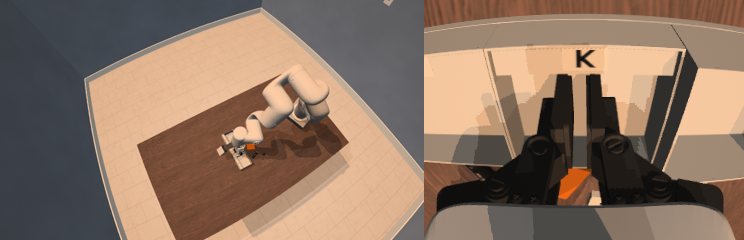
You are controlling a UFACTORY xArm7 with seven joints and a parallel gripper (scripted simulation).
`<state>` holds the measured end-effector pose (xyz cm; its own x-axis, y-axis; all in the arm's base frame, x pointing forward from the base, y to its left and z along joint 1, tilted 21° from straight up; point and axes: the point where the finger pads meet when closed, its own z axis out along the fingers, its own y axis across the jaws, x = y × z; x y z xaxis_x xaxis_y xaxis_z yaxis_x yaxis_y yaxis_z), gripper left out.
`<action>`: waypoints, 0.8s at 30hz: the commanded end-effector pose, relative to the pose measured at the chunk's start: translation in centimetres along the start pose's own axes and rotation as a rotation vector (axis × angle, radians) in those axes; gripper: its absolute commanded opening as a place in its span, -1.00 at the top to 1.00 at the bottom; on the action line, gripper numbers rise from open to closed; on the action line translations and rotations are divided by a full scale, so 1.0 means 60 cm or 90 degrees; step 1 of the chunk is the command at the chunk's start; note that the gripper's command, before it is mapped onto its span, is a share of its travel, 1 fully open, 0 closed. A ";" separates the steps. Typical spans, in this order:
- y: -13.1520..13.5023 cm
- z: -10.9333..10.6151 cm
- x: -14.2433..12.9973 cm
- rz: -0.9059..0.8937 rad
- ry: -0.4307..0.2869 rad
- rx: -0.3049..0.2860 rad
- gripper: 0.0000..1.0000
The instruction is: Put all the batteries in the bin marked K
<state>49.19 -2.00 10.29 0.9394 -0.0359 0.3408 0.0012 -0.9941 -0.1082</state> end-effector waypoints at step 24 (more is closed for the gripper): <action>0.000 -0.011 0.003 0.000 0.002 0.000 0.85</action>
<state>49.10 -2.01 10.44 0.9397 -0.0359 0.3401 0.0013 -0.9941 -0.1084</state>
